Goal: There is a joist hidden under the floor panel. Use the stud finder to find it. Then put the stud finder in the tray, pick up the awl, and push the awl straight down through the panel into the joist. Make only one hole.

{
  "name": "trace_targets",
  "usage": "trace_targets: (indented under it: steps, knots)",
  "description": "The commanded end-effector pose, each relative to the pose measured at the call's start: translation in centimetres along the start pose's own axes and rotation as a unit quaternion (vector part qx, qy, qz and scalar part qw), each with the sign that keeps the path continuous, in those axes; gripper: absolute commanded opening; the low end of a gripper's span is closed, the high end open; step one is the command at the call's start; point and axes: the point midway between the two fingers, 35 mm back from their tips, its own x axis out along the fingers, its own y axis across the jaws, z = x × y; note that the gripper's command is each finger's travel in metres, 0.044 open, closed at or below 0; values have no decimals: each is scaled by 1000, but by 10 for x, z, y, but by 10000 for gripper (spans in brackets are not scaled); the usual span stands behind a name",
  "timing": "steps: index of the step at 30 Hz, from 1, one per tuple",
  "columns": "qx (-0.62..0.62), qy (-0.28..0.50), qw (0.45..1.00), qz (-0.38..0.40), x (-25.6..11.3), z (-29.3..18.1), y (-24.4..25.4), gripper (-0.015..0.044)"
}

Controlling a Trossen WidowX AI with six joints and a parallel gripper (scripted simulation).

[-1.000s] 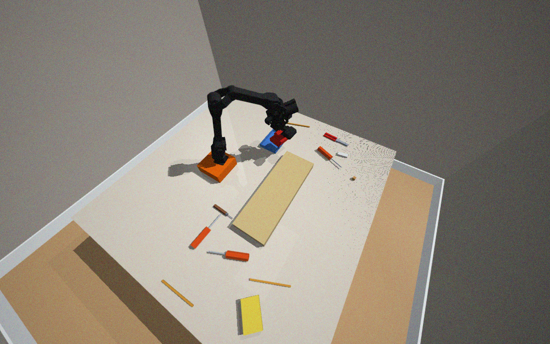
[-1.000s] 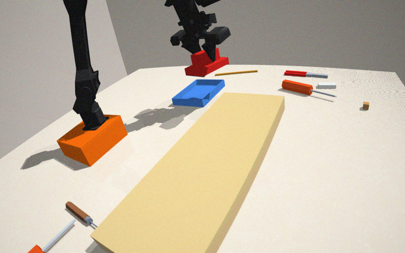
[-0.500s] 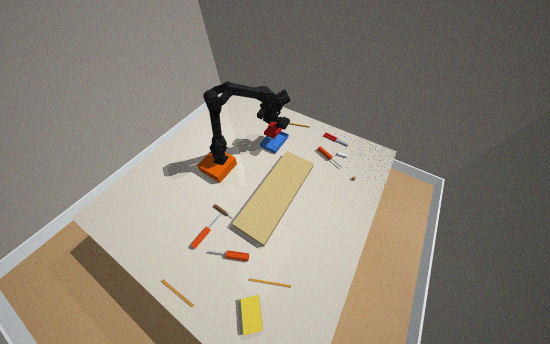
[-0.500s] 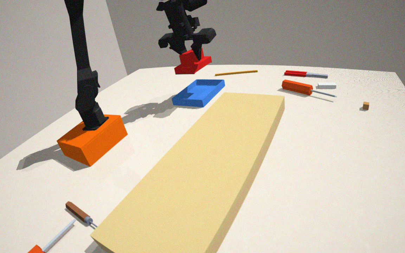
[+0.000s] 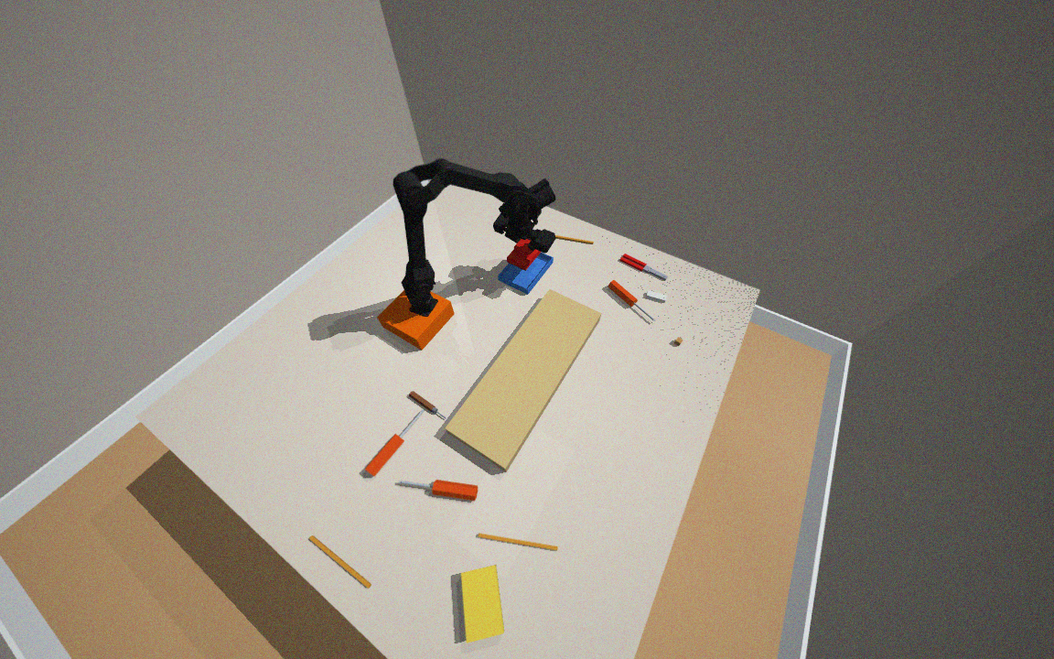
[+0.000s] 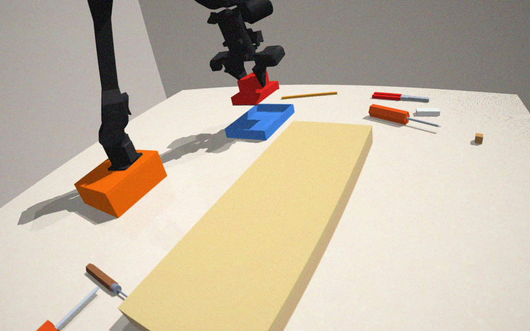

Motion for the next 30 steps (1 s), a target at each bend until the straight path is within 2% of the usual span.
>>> trace_targets:
  steps: [1, 30]
  knots:
    - [0, -2, 1000, 0, 8, -1, 0, 0]
    - [0, -2, 1000, 0, 57, -17, 1, 0]
